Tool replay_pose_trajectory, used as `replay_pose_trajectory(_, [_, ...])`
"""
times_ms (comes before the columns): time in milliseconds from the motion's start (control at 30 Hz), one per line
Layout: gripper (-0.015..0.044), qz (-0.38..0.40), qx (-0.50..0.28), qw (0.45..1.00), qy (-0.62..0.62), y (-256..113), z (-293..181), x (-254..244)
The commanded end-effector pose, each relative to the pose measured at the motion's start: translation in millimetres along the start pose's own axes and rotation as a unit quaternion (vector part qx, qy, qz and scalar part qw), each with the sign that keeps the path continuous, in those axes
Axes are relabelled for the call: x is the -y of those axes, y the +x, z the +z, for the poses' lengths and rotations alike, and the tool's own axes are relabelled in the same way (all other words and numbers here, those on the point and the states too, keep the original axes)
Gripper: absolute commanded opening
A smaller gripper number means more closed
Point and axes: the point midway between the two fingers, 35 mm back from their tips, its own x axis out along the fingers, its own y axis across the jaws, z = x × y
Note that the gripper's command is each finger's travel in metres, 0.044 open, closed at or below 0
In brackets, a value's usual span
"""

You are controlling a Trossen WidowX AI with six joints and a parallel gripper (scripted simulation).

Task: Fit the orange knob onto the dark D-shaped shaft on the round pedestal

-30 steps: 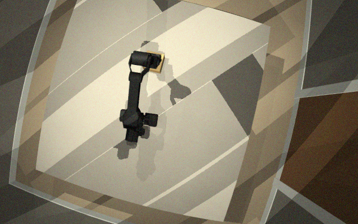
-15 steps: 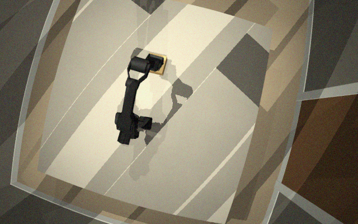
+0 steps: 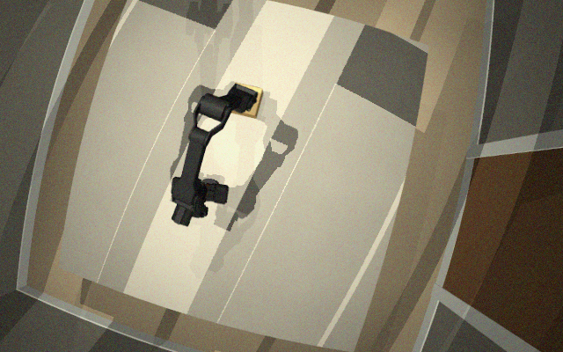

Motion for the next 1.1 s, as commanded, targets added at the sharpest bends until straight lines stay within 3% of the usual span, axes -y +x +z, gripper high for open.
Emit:
replay_pose_trajectory(0, [0.0000, -0.001, 0.006, 1.000, -0.003, 3.2, 3.4, 1.1])
replay_pose_trajectory(233, [0.0000, -0.001, 0.006, 1.000, -0.003, 23.1, 3.2, 1.1])
replay_pose_trajectory(1067, [0.0000, -0.001, 0.006, 1.000, -0.001, 22.7, 4.2, 1.0])
